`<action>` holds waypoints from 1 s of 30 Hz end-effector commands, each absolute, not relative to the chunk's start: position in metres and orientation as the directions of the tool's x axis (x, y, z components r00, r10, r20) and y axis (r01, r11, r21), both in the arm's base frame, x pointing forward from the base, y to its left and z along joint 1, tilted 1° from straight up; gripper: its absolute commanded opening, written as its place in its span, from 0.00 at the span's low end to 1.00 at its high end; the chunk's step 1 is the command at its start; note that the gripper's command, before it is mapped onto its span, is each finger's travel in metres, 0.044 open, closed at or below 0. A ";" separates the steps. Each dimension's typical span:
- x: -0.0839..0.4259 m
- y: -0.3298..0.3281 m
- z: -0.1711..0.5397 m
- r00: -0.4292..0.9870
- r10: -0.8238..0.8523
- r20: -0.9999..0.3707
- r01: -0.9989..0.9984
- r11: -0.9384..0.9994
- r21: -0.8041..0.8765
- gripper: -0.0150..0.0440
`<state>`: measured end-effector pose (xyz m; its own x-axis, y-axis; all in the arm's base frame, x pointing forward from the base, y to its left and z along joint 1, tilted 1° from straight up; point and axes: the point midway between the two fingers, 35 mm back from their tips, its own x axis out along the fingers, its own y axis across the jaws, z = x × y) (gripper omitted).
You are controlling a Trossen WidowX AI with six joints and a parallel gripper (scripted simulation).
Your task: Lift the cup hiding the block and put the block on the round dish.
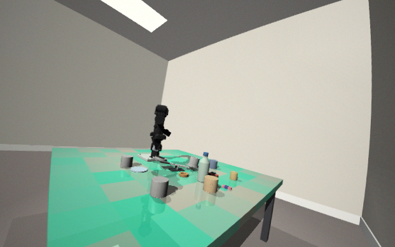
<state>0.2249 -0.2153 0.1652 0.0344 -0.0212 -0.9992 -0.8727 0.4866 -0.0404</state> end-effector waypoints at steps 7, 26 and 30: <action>0.204 -0.247 0.134 0.031 -0.017 -0.999 -0.872 0.489 -0.035 0.25; 0.174 -0.280 0.086 0.027 -0.022 -0.999 -0.874 0.485 -0.034 0.25; 0.174 -0.280 0.069 0.027 -0.022 -0.999 -0.874 0.485 -0.034 0.25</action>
<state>0.1759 -0.2819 0.0826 0.0342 -0.0329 -0.9989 -0.8713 0.4886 -0.0460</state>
